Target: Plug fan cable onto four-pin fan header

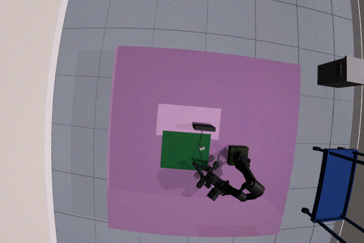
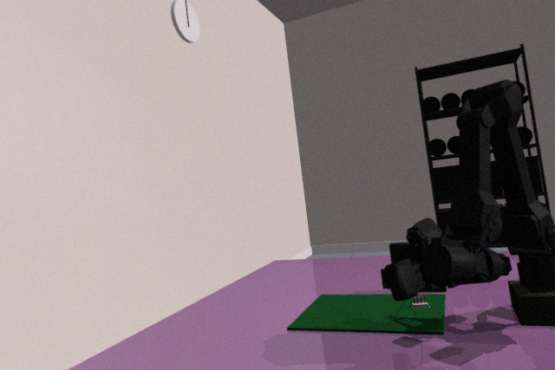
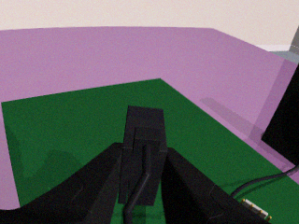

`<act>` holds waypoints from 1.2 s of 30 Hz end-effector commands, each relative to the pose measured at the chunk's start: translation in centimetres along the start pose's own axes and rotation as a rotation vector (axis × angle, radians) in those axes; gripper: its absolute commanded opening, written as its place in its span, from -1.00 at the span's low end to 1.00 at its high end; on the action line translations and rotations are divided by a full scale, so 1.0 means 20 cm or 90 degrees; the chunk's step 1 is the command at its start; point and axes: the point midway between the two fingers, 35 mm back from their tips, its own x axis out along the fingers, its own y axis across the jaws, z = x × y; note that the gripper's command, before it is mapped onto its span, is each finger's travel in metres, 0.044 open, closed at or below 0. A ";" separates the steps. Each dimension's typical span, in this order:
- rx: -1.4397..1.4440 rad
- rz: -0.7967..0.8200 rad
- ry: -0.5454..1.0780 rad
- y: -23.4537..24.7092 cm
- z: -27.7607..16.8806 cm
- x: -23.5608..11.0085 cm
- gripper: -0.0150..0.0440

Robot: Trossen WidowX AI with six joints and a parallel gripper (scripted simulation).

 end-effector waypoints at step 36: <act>0.002 -0.001 -0.005 -0.01 -0.17 0.04 -0.49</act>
